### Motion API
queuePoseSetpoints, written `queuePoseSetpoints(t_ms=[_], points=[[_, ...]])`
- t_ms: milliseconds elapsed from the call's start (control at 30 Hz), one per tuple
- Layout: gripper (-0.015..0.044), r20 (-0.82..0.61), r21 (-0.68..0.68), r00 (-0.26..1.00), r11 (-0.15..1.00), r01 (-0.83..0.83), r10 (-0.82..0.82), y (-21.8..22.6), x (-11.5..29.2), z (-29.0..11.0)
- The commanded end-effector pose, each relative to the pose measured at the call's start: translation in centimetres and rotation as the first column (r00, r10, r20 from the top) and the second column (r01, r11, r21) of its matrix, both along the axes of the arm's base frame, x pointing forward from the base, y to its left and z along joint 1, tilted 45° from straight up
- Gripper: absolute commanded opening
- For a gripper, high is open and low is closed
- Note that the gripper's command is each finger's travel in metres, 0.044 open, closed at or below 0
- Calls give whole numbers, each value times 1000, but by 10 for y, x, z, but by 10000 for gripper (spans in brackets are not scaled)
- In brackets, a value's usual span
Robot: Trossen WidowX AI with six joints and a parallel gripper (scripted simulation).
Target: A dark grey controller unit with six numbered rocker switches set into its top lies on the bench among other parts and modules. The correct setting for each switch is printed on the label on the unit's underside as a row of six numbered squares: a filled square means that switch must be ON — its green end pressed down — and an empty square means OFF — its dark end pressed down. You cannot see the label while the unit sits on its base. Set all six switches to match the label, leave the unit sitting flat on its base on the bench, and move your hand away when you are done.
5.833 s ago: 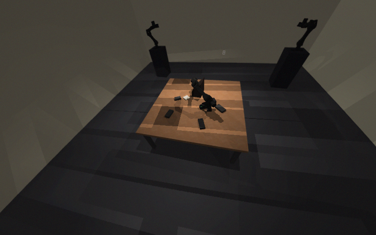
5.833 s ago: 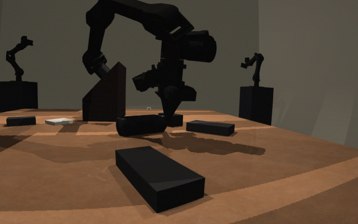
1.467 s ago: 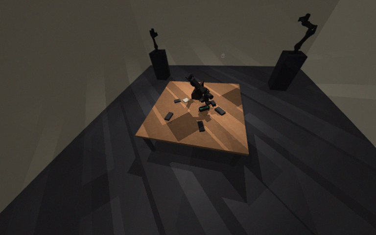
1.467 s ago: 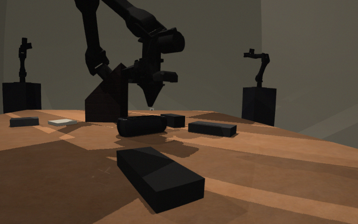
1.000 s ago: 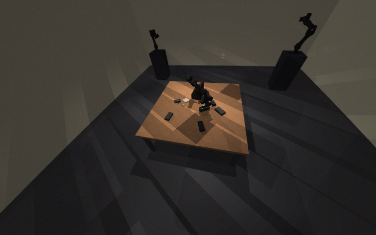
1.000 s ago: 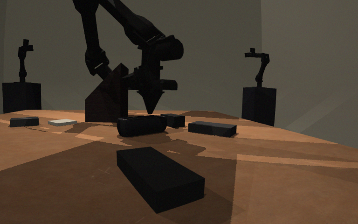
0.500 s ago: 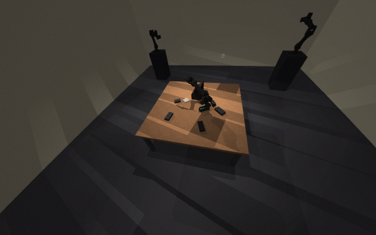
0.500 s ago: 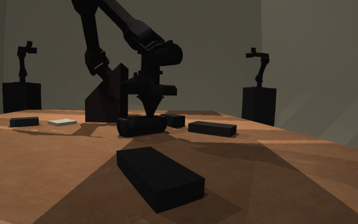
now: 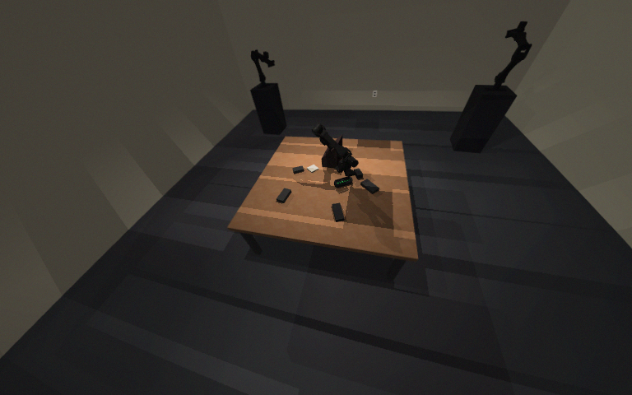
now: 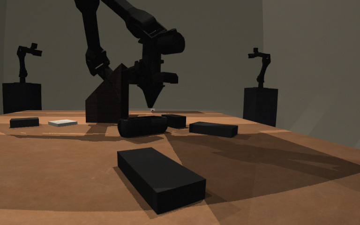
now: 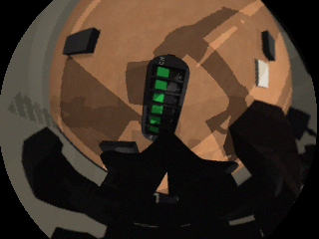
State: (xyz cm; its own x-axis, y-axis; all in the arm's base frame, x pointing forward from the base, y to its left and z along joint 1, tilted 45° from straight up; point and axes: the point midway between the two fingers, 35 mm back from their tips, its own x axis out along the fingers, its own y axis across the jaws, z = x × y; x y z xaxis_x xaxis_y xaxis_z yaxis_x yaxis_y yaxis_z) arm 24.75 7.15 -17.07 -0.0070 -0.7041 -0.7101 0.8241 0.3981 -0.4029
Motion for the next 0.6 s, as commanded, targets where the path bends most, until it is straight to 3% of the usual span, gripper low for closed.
queuePoseSetpoints(t_ms=[0, 200, 567], points=[[0, 2, 5, 1000, 1000, 6, -6, 7, 1, 6], [0, 4, 2, 1000, 1000, 7, -7, 1, 29, 10], [0, 4, 3, 1000, 1000, 7, -7, -8, 30, 1]])
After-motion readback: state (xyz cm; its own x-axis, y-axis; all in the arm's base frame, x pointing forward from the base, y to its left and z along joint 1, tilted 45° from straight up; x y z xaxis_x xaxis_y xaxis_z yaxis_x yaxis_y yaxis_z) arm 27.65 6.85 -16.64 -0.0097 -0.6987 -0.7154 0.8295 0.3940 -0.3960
